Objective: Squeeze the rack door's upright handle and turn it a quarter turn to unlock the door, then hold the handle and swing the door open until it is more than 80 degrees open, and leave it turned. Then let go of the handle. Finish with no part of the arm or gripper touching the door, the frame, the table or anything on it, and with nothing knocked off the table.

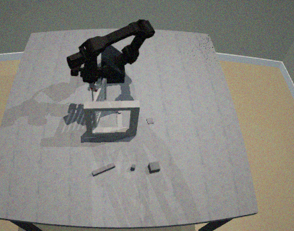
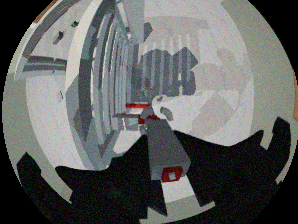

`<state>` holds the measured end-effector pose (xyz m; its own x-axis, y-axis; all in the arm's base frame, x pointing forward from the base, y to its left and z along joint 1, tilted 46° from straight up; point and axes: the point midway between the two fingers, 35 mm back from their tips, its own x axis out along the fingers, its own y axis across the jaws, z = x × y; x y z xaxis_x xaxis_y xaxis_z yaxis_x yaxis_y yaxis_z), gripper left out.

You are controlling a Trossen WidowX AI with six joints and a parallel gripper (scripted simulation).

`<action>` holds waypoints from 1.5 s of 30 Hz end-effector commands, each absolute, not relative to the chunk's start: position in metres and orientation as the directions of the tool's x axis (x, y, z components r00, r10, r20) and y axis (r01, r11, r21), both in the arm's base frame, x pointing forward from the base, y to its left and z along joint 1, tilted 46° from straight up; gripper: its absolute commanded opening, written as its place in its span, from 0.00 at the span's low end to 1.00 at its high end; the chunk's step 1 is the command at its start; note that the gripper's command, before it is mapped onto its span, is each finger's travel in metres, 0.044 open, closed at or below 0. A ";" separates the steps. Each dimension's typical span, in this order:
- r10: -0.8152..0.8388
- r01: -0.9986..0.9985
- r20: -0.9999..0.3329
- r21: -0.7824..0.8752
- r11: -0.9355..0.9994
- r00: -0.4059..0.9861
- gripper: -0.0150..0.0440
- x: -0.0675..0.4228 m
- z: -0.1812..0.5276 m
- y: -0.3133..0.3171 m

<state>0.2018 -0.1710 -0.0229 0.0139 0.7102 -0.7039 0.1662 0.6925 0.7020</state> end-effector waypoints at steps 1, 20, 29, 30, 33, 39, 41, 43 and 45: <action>0.708 0.067 -0.706 0.707 0.704 0.014 0.27 0.203 -0.032 -0.180; 0.706 -0.162 -0.708 0.695 0.700 0.014 0.27 0.209 -0.056 -0.205; 0.706 -0.162 -0.708 0.695 0.700 0.014 0.27 0.209 -0.056 -0.205; 0.706 -0.162 -0.708 0.695 0.700 0.014 0.27 0.209 -0.056 -0.205; 0.706 -0.162 -0.708 0.695 0.700 0.014 0.40 0.209 -0.056 -0.205; 0.706 -0.162 -0.708 0.695 0.700 0.014 0.67 0.209 -0.056 -0.205; 0.706 -0.162 -0.708 0.695 0.700 0.014 0.73 0.209 -0.056 -0.205; 0.706 -0.162 -0.708 0.695 0.700 0.015 0.73 0.209 -0.055 -0.205; 0.706 -0.161 -0.708 0.695 0.701 0.015 0.73 0.209 -0.054 -0.207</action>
